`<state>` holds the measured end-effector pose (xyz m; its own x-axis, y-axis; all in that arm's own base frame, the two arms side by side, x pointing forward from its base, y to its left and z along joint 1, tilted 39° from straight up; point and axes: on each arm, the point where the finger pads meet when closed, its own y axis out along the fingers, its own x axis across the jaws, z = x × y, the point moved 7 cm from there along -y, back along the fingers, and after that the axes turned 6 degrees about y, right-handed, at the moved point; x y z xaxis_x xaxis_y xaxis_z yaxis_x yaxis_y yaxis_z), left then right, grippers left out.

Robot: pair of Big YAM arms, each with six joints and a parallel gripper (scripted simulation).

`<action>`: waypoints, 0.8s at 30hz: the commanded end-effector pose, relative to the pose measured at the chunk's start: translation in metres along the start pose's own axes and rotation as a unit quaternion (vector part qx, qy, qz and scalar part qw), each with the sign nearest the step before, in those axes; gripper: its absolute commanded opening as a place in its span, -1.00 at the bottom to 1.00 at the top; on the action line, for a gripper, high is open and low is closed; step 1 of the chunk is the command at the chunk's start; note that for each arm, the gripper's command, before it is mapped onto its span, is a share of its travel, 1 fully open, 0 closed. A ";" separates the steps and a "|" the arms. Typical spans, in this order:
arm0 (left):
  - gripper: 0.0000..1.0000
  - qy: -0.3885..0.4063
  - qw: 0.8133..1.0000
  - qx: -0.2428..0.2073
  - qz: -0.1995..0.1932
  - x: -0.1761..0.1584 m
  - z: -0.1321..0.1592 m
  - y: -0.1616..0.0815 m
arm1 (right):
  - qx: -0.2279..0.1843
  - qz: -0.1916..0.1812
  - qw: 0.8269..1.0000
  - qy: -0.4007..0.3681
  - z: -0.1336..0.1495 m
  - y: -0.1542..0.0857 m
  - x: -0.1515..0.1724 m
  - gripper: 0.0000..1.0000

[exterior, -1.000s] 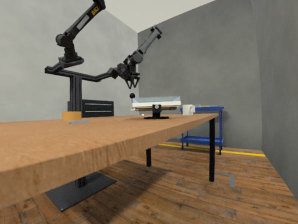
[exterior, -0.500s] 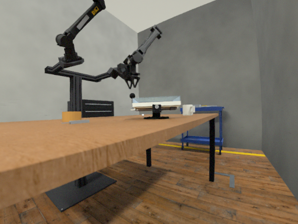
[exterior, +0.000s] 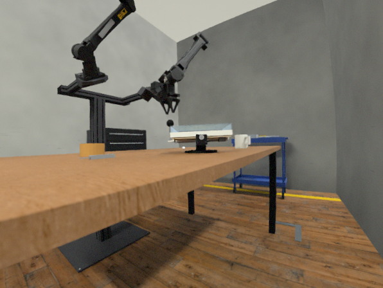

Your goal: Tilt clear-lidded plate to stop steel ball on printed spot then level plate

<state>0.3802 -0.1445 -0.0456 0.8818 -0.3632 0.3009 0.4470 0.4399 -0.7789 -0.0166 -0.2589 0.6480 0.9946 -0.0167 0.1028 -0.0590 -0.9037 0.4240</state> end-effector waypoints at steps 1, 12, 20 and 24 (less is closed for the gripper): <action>0.15 0.004 1.000 -0.003 -0.008 0.003 -0.004 0.001 | -0.020 0.002 1.000 -0.006 -0.019 0.004 -0.001 1.00; 0.15 0.000 1.000 -0.002 -0.006 0.005 -0.001 0.008 | -0.020 0.002 1.000 -0.006 -0.019 0.004 -0.001 1.00; 0.15 -0.002 1.000 -0.002 -0.005 0.006 0.000 0.014 | -0.020 0.002 1.000 -0.006 -0.019 0.004 -0.001 1.00; 0.15 -0.004 1.000 -0.001 -0.004 0.006 0.003 0.018 | -0.020 0.002 1.000 -0.006 -0.019 0.004 -0.001 1.00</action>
<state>0.3842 -0.1377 -0.0561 0.8845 -0.3605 0.2963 0.4418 0.4425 -0.7804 -0.0166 -0.2589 0.6480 0.9946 -0.0167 0.1028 -0.0590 -0.9037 0.4240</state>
